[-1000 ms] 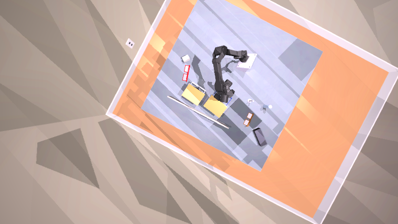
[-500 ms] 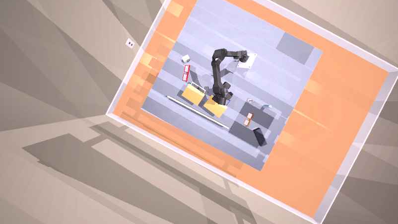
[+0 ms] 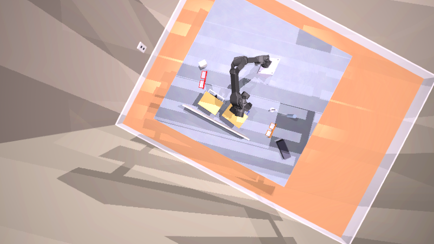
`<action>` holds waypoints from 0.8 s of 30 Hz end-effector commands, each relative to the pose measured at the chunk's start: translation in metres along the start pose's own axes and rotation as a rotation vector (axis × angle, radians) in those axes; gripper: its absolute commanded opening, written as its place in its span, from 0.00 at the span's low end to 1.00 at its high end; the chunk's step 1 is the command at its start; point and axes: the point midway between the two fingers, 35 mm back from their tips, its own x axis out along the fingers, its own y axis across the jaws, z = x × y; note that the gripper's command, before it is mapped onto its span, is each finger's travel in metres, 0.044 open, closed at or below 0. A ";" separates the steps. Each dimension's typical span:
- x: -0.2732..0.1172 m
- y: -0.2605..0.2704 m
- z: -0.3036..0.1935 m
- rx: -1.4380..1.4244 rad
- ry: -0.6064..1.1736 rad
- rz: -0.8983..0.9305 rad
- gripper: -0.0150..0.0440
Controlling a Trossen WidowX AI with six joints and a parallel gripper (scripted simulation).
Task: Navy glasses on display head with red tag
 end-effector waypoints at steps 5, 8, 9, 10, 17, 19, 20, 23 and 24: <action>-0.001 -0.006 -0.001 -0.003 0.002 -0.003 0.25; 0.000 -0.006 -0.001 -0.003 0.002 -0.003 0.25; 0.000 -0.005 -0.001 -0.003 0.002 -0.003 0.25; 0.000 -0.005 -0.001 -0.003 0.002 -0.003 0.25; 0.002 -0.005 -0.001 -0.003 0.002 -0.003 0.25; 0.004 -0.005 -0.001 -0.003 0.002 -0.003 0.25; 0.004 -0.005 -0.001 -0.003 0.002 -0.003 0.25; 0.006 -0.005 -0.001 -0.003 0.002 -0.003 0.25; 0.005 -0.005 -0.001 0.001 0.000 -0.001 0.30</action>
